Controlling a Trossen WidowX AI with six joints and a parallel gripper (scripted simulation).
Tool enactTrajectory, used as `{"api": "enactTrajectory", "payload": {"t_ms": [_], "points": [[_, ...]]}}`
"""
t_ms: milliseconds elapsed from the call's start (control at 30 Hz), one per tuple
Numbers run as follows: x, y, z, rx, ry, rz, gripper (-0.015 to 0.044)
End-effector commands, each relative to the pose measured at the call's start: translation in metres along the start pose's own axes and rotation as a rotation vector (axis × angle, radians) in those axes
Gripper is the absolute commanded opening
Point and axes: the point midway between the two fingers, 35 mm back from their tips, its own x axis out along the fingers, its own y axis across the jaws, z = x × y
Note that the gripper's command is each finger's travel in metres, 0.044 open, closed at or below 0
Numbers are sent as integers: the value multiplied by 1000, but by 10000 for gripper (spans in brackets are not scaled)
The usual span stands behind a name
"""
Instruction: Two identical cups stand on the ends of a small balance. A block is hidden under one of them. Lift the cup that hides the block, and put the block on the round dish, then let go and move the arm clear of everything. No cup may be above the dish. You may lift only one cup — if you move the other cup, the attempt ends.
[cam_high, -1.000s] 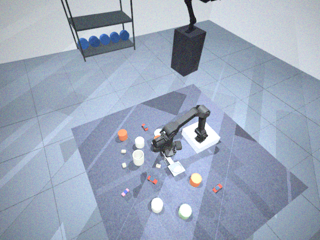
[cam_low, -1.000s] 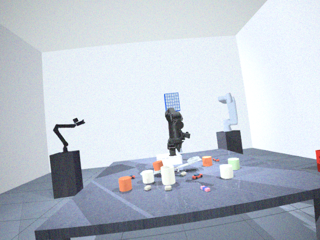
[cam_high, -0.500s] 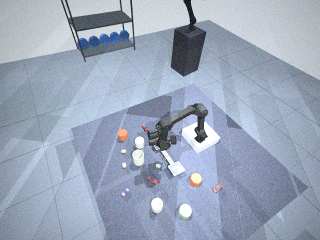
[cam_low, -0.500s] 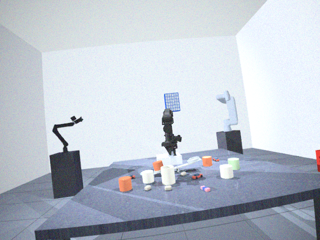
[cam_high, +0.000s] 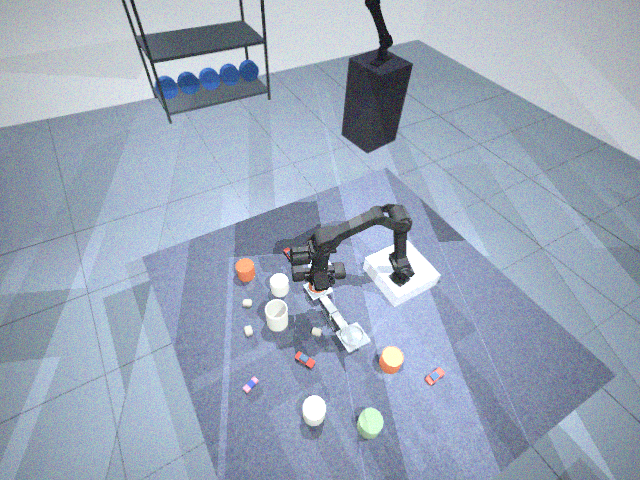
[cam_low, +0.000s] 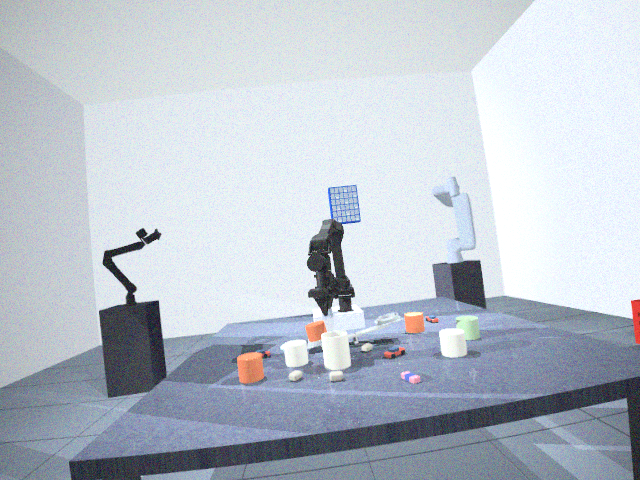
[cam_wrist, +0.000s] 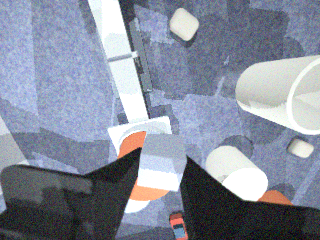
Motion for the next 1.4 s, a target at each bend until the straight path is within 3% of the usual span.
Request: {"api": "enactTrajectory", "payload": {"t_ms": [0, 667, 1367], "points": [[4, -3, -15, -10, 10, -9, 0], [23, 4, -100, 13, 36, -26, 0], [46, 42, -167, -3, 10, 60, 0]]}}
